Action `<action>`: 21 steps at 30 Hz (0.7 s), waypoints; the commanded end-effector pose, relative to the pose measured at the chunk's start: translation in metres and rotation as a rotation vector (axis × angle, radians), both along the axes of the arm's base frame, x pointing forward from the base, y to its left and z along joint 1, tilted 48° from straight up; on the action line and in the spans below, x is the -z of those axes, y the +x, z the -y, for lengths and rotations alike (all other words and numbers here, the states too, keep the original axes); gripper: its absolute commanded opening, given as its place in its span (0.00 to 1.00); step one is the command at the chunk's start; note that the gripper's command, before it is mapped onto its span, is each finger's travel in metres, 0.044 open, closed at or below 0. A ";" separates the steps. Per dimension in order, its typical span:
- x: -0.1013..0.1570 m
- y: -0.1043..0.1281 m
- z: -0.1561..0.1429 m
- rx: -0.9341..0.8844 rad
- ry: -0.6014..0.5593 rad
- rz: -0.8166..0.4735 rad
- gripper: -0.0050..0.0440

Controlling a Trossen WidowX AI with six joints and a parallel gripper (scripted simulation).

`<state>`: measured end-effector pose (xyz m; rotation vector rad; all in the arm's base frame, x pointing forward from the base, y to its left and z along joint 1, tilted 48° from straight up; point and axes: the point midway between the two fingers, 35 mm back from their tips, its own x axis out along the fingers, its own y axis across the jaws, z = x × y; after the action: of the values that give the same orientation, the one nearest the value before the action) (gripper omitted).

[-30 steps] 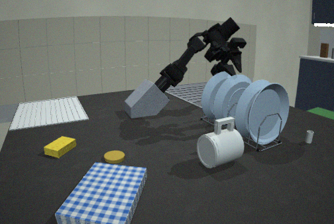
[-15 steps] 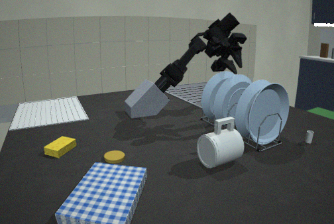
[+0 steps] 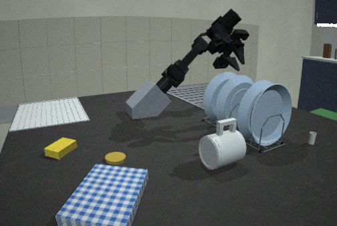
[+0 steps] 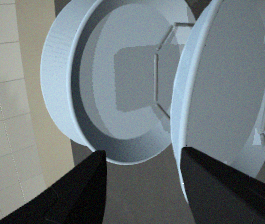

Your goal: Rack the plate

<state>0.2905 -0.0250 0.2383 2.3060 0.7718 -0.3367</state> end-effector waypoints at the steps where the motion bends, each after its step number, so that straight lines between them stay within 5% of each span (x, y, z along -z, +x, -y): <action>1: 0.002 0.000 0.001 0.001 -0.001 -0.002 0.42; 21: 0.019 0.006 0.017 -0.004 -0.012 -0.015 0.42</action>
<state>0.2950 -0.0392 0.2239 2.2967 0.7749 -0.3544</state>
